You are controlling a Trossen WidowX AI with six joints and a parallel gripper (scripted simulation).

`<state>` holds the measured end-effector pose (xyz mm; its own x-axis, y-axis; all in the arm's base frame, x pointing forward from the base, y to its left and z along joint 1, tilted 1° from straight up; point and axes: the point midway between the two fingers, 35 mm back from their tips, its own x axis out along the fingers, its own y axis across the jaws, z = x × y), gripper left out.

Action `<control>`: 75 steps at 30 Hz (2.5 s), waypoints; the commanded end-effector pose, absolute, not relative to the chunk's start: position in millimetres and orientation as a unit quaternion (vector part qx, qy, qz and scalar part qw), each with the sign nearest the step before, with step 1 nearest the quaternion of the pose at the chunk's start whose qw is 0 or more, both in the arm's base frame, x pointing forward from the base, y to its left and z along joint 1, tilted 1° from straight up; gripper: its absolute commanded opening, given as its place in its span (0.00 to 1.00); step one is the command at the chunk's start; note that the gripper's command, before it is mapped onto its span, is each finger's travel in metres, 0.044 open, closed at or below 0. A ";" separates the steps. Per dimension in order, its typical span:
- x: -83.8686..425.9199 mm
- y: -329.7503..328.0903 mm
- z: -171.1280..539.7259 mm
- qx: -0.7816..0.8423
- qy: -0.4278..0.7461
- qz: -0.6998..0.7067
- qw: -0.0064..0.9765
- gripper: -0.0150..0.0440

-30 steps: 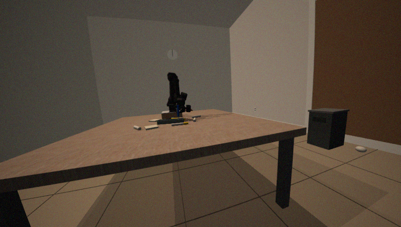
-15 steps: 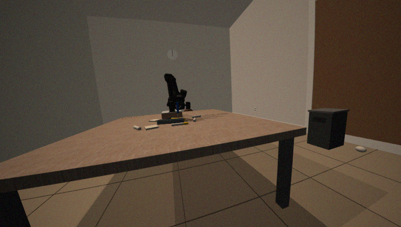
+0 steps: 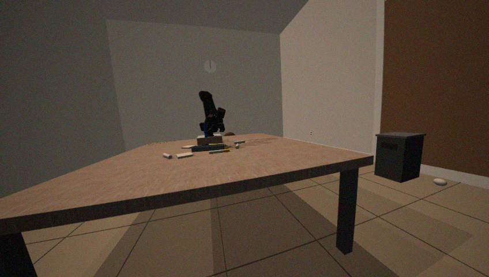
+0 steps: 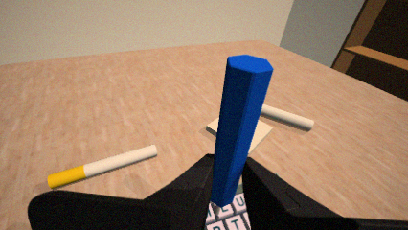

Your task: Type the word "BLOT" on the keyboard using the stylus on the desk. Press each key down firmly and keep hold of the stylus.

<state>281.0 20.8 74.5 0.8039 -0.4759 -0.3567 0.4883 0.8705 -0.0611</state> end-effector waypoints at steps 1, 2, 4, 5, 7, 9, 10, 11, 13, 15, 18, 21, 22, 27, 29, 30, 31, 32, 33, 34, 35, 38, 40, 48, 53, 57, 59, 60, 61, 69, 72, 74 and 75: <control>277.9 -2.0 84.3 0.038 0.171 -0.315 0.933 0.25; 277.6 -3.1 84.7 0.039 0.171 -0.318 0.932 0.25; 277.6 -3.1 84.7 0.039 0.171 -0.318 0.932 0.25; 277.6 -3.1 84.7 0.039 0.171 -0.318 0.932 0.25; 277.6 -3.1 84.7 0.039 0.171 -0.318 0.932 0.25; 277.6 -3.1 84.7 0.039 0.171 -0.318 0.932 0.25; 277.6 -3.1 84.7 0.039 0.171 -0.318 0.932 0.25; 277.6 -3.1 84.7 0.039 0.171 -0.318 0.932 0.25; 277.6 -3.1 84.7 0.039 0.171 -0.318 0.932 0.25; 277.6 -3.1 84.7 0.039 0.171 -0.318 0.932 0.25; 277.7 -3.0 82.1 0.039 0.171 -0.318 0.932 0.25; 277.7 -2.9 76.5 0.039 0.171 -0.318 0.932 0.25; 277.6 -2.9 74.1 0.039 0.171 -0.318 0.932 0.25; 277.5 -2.9 68.9 0.039 0.171 -0.318 0.932 0.25; 277.6 -2.9 66.2 0.039 0.171 -0.318 0.932 0.25; 277.6 -2.8 64.3 0.039 0.171 -0.318 0.932 0.25; 277.6 -2.9 61.9 0.039 0.171 -0.318 0.932 0.25; 277.5 -2.9 59.3 0.039 0.171 -0.318 0.932 0.25; 277.4 -3.0 56.7 0.038 0.171 -0.318 0.932 0.25; 277.3 -3.1 54.1 0.038 0.171 -0.318 0.932 0.25; 277.1 -3.2 51.9 0.038 0.171 -0.318 0.932 0.25; 276.9 -3.2 50.2 0.038 0.171 -0.318 0.932 0.25; 276.9 -3.2 50.2 0.038 0.171 -0.318 0.932 0.25; 276.9 -3.2 50.2 0.038 0.171 -0.318 0.932 0.25; 277.2 -3.1 50.1 0.038 0.171 -0.318 0.932 0.30; 280.4 -1.7 49.2 0.039 0.171 -0.318 0.932 0.39; 280.7 -1.6 49.1 0.039 0.171 -0.318 0.932 0.39; 280.7 -1.6 49.1 0.039 0.171 -0.318 0.932 0.39; 280.7 -1.6 48.9 0.039 0.171 -0.318 0.932 0.39; 280.7 -1.7 43.9 0.038 0.171 -0.318 0.932 0.39; 280.7 -1.7 41.8 0.038 0.171 -0.318 0.932 0.39; 280.7 -1.7 40.1 0.038 0.171 -0.318 0.932 0.39; 280.7 -1.8 39.3 0.038 0.171 -0.318 0.932 0.39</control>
